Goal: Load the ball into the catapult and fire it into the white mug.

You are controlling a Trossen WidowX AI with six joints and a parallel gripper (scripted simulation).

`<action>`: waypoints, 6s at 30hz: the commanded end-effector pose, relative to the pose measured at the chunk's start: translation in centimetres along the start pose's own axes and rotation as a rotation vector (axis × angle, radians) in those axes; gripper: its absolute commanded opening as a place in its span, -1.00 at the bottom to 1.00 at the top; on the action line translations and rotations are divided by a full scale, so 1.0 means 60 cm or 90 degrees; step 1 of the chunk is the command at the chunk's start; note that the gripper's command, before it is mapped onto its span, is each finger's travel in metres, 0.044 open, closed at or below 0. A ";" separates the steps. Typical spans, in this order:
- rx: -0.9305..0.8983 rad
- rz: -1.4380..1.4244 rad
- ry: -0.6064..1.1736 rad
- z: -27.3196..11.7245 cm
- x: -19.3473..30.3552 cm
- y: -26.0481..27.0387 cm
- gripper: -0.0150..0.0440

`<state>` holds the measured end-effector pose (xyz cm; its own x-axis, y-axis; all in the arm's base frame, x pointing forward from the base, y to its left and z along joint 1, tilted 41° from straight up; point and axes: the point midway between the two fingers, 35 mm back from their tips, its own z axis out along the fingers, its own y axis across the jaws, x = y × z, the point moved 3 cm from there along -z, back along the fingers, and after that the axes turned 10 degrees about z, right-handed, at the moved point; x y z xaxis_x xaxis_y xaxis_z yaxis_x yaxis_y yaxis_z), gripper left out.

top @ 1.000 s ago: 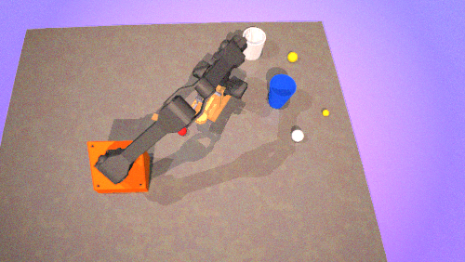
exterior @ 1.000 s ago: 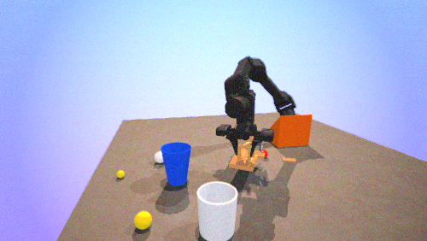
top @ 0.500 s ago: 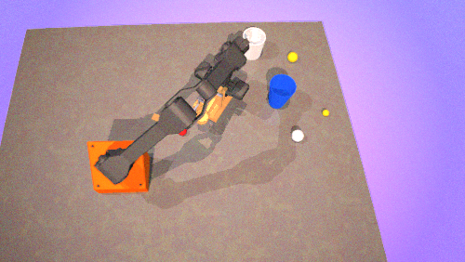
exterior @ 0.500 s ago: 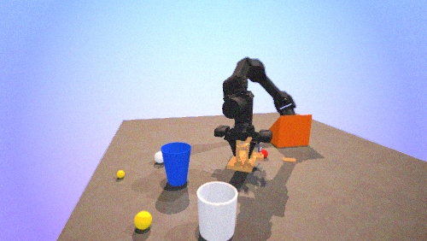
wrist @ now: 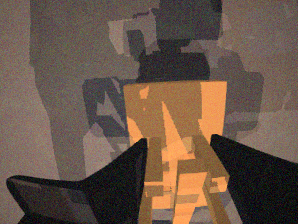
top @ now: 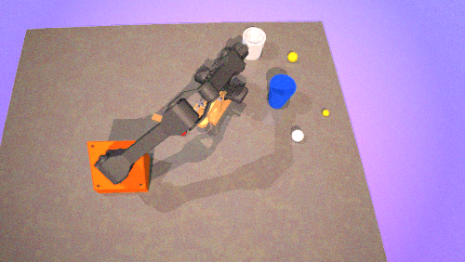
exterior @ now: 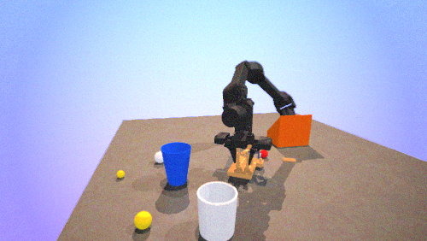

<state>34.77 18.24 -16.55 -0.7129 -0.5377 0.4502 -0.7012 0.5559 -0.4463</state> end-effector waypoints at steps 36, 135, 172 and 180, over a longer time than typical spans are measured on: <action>-0.001 -0.003 0.000 -0.153 0.000 0.003 1.00; 0.010 0.609 0.008 0.061 0.317 0.034 0.17; 0.010 0.597 0.011 -0.151 0.316 0.039 -0.49; 0.037 0.467 0.053 -0.144 0.283 0.024 -0.49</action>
<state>20.85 15.39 -2.31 -0.9983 0.0587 0.0049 0.0401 0.7393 -0.6721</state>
